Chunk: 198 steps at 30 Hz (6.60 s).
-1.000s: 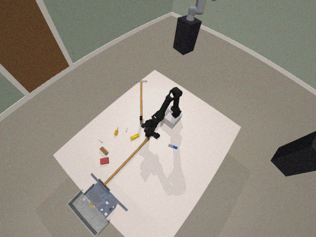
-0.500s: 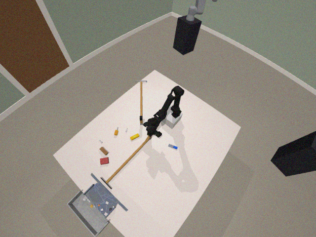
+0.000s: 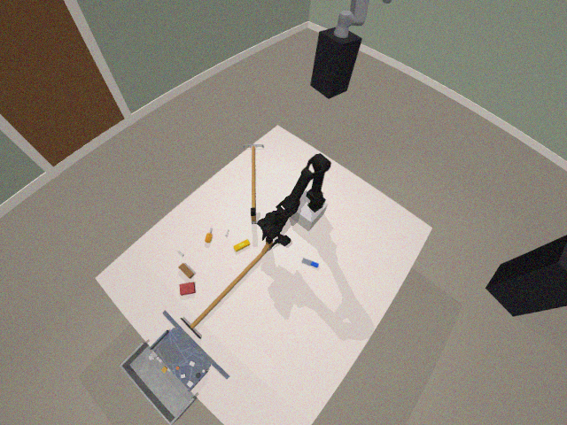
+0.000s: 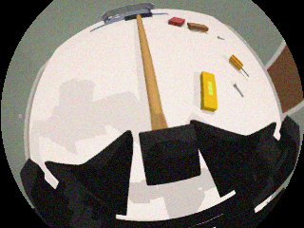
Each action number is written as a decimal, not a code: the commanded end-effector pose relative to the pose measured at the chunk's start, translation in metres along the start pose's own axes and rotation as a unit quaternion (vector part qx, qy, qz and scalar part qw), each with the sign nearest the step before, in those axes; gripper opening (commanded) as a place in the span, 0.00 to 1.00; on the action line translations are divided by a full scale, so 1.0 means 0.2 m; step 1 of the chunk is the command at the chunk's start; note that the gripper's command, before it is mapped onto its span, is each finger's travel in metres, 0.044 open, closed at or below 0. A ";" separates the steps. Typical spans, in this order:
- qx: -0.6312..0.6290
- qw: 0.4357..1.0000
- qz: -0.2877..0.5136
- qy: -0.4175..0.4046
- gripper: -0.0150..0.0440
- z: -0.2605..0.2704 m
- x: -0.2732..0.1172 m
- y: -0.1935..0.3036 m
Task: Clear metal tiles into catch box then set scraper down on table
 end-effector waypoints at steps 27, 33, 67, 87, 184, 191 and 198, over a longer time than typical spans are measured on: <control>0.000 1.000 0.001 0.000 1.00 0.00 -0.30 0.01; 0.003 1.000 -0.023 -0.002 1.00 -0.01 -0.35 -0.04; 0.003 0.968 -0.249 -0.019 1.00 -0.04 -1.01 -0.36; -0.017 0.936 -0.350 -0.023 1.00 0.00 -1.38 -0.37; 0.002 1.000 -0.001 0.002 1.00 -0.01 -0.32 -0.04; 0.000 1.000 0.004 0.000 1.00 -0.01 -0.45 -0.10; 0.000 1.000 0.007 -0.001 1.00 -0.01 -0.52 -0.12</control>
Point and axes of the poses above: the point midway between the two fingers, 35 mm back from their tips, its own x axis out along the fingers, its own z axis across the jaws, y = z × x, the point moved 7 cm from there along -x, back along the fingers, and after that the axes turned 1 degree about -x, right-handed, at the moved point
